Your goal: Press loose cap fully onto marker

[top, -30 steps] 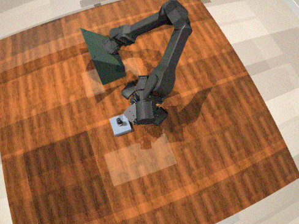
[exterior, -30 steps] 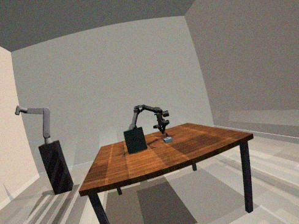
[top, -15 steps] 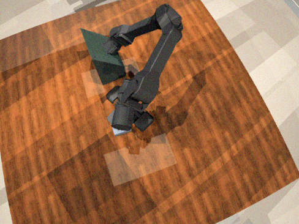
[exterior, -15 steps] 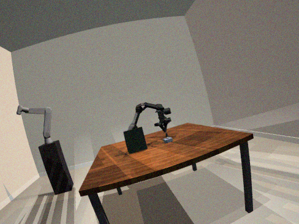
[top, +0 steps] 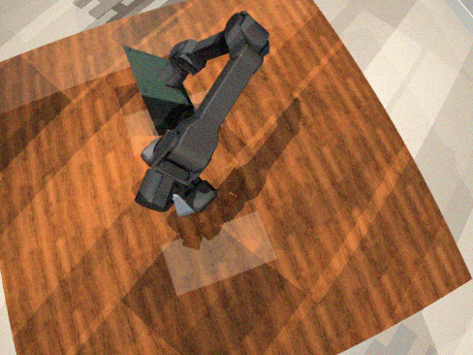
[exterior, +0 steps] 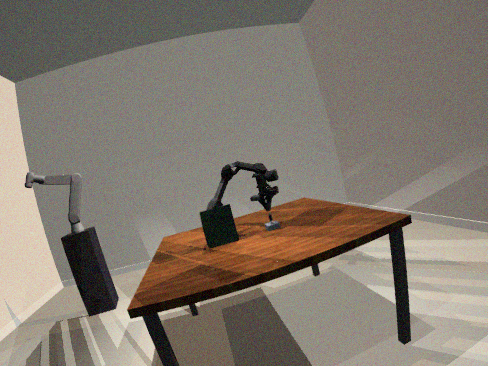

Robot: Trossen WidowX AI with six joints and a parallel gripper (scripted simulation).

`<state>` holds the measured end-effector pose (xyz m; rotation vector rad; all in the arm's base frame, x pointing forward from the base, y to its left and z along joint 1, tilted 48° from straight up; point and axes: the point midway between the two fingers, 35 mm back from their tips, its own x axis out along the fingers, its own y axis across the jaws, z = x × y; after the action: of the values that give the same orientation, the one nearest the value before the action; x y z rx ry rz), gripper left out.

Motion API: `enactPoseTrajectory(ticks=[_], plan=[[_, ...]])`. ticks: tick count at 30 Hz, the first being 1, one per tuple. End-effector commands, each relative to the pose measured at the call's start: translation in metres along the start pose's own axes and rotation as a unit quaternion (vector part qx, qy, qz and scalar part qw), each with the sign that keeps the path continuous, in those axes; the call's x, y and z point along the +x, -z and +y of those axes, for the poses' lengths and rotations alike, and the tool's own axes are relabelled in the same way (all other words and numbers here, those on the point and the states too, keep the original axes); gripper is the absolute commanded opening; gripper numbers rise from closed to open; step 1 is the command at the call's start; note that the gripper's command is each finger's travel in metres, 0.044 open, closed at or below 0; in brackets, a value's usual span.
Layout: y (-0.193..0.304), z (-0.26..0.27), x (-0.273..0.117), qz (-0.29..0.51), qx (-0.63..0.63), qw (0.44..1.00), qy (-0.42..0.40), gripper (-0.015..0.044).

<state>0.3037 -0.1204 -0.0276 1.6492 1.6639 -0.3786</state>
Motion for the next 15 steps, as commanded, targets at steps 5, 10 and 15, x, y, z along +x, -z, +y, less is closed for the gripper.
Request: enactPoseTrajectory(ticks=[5,10,15], plan=[[-0.003,-0.001,0.005,0.0,-0.004,1.0,0.002,0.0],[-0.003,-0.001,0.01,0.0,-0.004,1.0,0.002,0.0],[-0.004,-0.001,0.018,0.0,-0.004,1.0,0.002,0.0]])
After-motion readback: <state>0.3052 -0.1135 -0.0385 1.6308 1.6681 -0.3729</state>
